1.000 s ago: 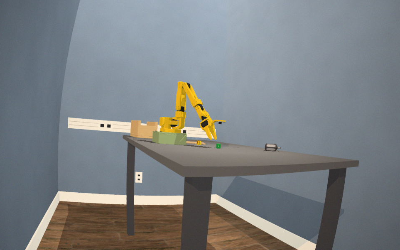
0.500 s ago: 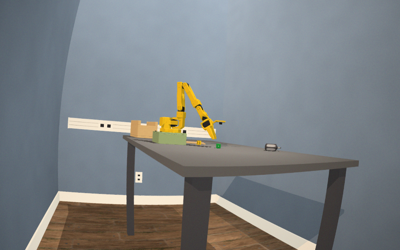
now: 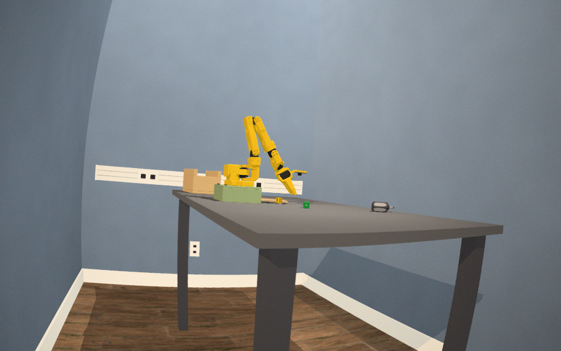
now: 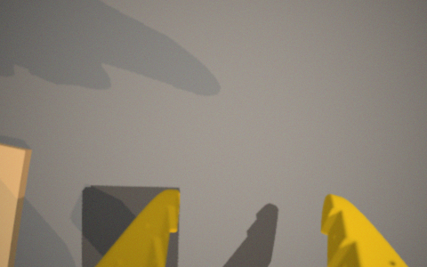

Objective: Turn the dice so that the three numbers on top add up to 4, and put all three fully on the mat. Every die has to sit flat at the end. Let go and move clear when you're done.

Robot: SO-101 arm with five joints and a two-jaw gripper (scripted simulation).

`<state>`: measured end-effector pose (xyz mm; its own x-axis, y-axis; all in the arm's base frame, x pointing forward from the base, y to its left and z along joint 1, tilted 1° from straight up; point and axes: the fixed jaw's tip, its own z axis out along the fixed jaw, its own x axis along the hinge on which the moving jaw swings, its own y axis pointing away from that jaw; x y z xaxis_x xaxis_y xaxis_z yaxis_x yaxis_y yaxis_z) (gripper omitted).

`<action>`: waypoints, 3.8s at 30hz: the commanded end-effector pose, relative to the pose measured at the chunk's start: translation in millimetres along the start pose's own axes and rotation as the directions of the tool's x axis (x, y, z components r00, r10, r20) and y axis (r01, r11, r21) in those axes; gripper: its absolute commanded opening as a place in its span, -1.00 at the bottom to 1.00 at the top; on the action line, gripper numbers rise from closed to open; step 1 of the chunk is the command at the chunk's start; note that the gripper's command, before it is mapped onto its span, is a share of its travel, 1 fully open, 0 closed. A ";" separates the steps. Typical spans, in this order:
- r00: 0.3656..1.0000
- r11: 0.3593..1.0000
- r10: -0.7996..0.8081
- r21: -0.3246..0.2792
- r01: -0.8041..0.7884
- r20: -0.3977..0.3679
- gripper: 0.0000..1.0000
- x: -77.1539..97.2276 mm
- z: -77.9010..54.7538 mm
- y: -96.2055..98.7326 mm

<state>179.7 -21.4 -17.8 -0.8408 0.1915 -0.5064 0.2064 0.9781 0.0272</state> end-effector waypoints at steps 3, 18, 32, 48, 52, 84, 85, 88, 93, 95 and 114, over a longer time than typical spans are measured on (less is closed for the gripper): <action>0.994 0.991 -0.105 -0.083 0.106 0.015 -0.44 7.3 -9.2 27.5; 0.983 0.974 -0.184 -0.131 0.185 0.015 -0.44 16.3 -12.9 42.2; 0.976 0.976 -0.195 -0.122 0.182 -0.096 -0.44 30.2 -22.4 37.3; 0.957 0.977 -0.202 -0.112 0.182 -0.208 -0.44 45.5 -34.4 31.7; 0.957 0.977 -0.202 -0.112 0.182 -0.208 -0.44 45.5 -34.4 31.7; 0.949 0.977 -0.204 -0.109 0.182 -0.239 -0.44 50.5 -35.3 30.2; 0.949 0.977 -0.204 -0.109 0.182 -0.239 -0.44 50.5 -35.3 30.2; 0.949 0.977 -0.204 -0.109 0.182 -0.239 -0.44 50.5 -35.3 30.2; 0.949 0.977 -0.204 -0.109 0.182 -0.239 -0.44 50.5 -35.3 30.2; 0.949 0.977 -0.204 -0.109 0.182 -0.239 -0.44 50.5 -35.3 30.2; 0.949 0.977 -0.204 -0.109 0.182 -0.239 -0.44 50.5 -35.3 30.2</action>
<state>130.8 19.7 -10.0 -0.9546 -0.0001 -0.2980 -0.0080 0.9996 0.0253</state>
